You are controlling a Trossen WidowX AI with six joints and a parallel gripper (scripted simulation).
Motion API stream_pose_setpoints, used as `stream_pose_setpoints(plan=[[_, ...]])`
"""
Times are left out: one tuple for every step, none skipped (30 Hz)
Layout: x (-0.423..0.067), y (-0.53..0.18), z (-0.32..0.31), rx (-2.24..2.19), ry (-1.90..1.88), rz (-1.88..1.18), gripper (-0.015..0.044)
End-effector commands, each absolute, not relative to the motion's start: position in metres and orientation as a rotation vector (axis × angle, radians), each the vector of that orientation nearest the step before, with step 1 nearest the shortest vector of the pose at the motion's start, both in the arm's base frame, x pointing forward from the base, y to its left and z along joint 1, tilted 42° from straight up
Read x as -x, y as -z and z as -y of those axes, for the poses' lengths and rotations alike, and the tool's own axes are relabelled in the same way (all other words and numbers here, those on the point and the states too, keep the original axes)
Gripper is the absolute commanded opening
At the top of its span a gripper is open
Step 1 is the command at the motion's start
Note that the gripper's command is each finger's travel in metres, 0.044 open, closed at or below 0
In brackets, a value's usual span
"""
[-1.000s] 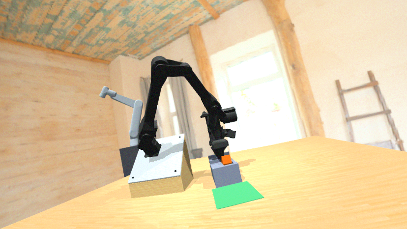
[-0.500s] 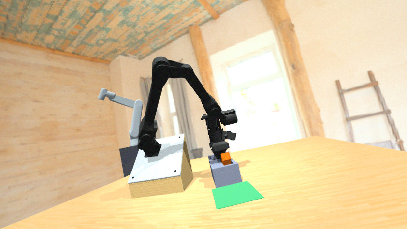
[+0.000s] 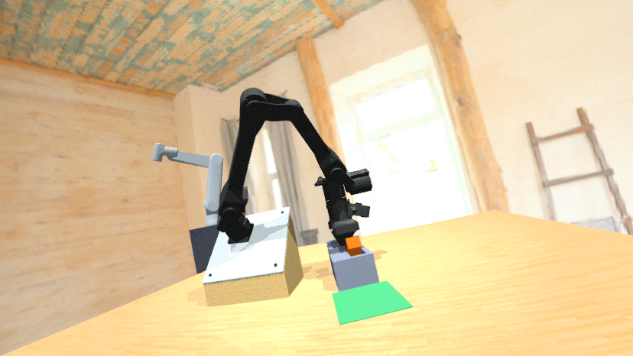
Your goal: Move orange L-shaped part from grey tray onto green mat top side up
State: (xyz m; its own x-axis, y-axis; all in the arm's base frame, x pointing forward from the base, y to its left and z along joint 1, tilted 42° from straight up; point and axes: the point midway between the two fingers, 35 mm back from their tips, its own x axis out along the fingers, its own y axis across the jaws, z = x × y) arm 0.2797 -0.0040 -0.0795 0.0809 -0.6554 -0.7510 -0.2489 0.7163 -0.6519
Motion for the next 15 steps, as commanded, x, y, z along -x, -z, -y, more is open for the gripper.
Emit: stream_pose_setpoints(plan=[[-0.279, 0.079, 0.003, 0.778, 0.357, -1.500, 0.0180], [-0.279, 0.079, 0.001, 0.778, 0.358, -1.501, 0.0180], [-0.278, 0.078, -0.001, 0.778, 0.359, -1.501, 0.0180], [-0.278, 0.078, -0.003, 0.777, 0.360, -1.502, 0.0180], [-0.277, 0.077, -0.006, 0.777, 0.362, -1.503, 0.0180], [-0.276, 0.077, -0.008, 0.777, 0.364, -1.503, 0.0180], [-0.276, 0.077, -0.010, 0.778, 0.365, -1.504, 0.0180], [-0.276, 0.076, -0.010, 0.778, 0.365, -1.504, 0.0180], [-0.276, 0.076, -0.010, 0.778, 0.365, -1.504, 0.0180], [-0.276, 0.076, -0.010, 0.778, 0.365, -1.504, 0.0180], [-0.276, 0.074, -0.012, 0.777, 0.365, -1.504, 0.0180], [-0.277, 0.070, -0.016, 0.777, 0.364, -1.504, 0.0180], [-0.277, 0.064, -0.020, 0.776, 0.363, -1.504, 0.0180], [-0.278, 0.056, -0.027, 0.775, 0.362, -1.504, 0.0180], [-0.278, 0.046, -0.034, 0.774, 0.361, -1.504, 0.0180]])
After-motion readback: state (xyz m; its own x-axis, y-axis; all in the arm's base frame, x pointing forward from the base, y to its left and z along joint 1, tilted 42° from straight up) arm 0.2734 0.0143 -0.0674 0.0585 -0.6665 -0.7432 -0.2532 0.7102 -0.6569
